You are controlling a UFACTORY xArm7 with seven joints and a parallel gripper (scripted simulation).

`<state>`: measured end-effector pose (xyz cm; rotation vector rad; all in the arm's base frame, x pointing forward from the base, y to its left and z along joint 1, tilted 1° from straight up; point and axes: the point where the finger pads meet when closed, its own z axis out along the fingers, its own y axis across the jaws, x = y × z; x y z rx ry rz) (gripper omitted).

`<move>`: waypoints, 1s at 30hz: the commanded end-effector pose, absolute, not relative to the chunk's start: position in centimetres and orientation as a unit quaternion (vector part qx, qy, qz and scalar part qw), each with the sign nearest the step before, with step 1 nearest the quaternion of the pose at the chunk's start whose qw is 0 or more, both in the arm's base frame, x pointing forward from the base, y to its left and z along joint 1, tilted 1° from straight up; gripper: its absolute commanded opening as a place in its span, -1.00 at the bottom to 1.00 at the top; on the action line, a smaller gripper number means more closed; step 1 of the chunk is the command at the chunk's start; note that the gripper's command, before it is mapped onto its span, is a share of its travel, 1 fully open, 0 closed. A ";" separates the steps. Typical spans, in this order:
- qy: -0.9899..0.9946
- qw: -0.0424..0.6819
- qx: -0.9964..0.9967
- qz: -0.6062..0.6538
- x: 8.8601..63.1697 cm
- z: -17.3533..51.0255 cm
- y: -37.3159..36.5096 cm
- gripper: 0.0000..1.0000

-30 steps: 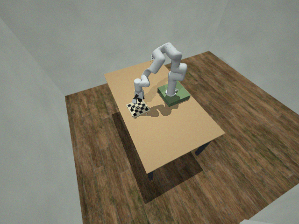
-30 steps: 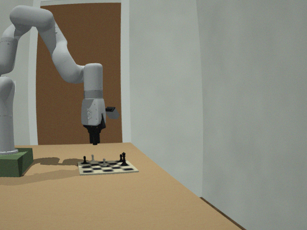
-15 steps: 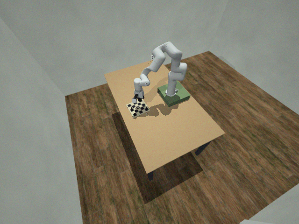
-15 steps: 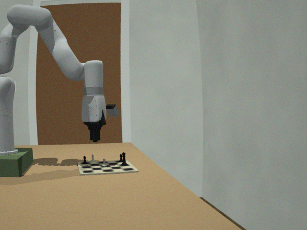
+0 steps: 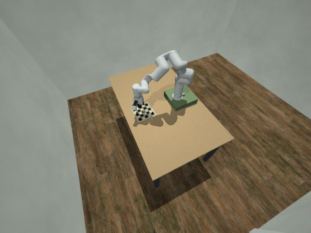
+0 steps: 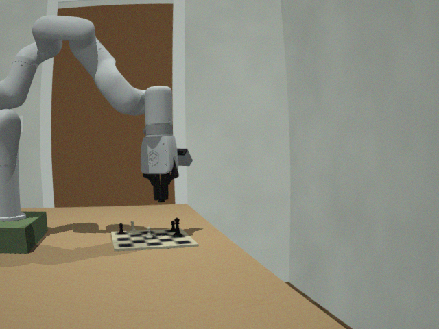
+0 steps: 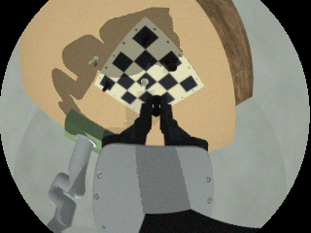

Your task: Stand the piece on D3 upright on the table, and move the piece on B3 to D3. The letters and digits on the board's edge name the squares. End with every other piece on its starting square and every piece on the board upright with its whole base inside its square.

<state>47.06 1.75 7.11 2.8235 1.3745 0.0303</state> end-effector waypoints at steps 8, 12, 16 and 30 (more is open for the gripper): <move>0.439 -0.003 0.898 0.009 47.3 7.0 1.8 -1.00; 0.439 -0.003 0.898 0.009 47.3 6.3 1.8 -1.00; 0.439 -0.003 0.898 0.009 47.4 5.0 1.8 -1.00; 0.439 -0.003 0.898 0.009 47.5 -0.6 1.9 -1.00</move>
